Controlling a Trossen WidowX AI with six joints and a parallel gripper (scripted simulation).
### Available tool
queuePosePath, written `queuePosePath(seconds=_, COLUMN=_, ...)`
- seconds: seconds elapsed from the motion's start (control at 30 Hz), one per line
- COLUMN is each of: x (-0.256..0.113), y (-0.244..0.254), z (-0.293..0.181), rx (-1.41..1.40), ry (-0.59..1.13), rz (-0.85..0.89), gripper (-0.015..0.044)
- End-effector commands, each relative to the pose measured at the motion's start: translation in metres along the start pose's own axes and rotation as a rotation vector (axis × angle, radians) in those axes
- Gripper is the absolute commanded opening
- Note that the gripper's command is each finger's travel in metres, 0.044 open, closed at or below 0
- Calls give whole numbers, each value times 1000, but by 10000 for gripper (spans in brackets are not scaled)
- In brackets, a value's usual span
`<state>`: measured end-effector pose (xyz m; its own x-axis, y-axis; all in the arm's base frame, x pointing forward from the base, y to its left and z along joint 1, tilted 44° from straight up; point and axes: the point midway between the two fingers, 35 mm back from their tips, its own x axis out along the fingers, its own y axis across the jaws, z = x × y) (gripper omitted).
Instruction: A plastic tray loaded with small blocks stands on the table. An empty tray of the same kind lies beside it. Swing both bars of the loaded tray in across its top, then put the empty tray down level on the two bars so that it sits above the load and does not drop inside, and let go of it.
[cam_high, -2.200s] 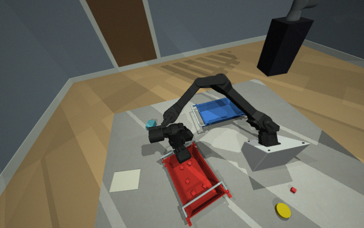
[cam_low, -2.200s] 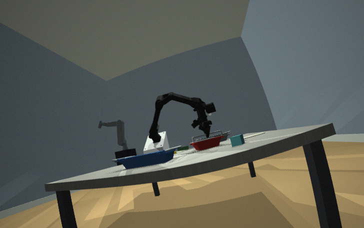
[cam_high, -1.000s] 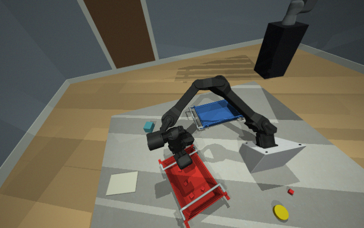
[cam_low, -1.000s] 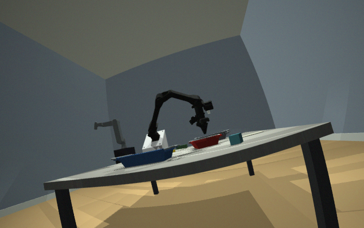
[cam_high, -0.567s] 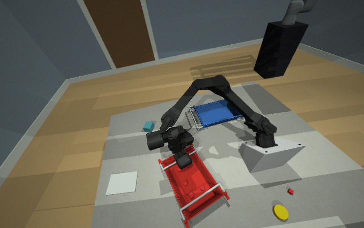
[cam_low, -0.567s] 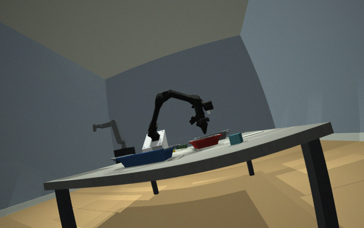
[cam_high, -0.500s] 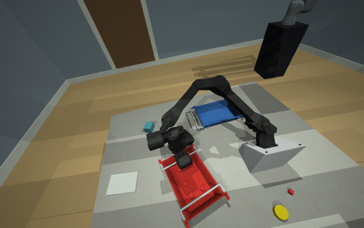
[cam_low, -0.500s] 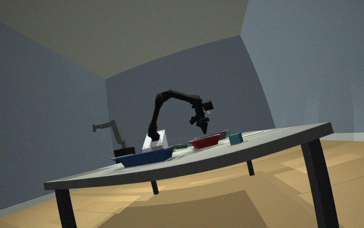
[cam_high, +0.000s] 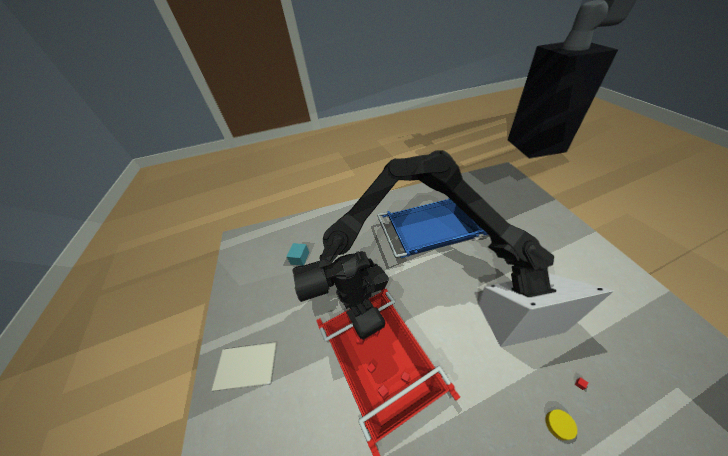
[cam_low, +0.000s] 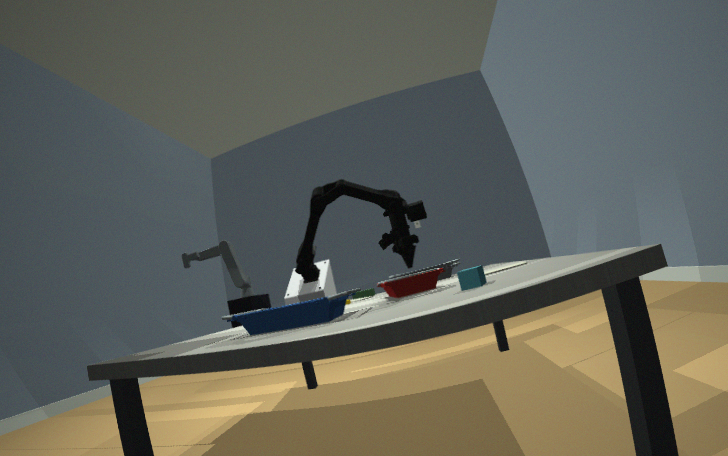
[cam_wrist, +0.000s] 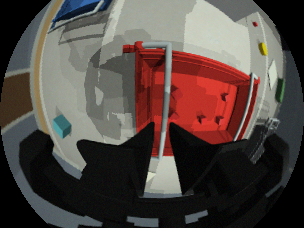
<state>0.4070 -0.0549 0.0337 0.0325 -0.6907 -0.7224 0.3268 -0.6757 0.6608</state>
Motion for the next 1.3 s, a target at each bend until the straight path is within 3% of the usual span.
queuePosePath(seconds=0.0, x=0, y=0, z=0, rx=0, ry=0, rz=0, gripper=86)
queuePosePath(seconds=0.4, x=0, y=0, z=0, rx=0, ry=0, rz=0, gripper=86)
queuePosePath(seconds=0.53, x=0, y=0, z=0, rx=0, ry=0, rz=0, gripper=0)
queuePosePath(seconds=1.27, x=0, y=0, z=0, rx=0, ry=0, rz=0, gripper=0)
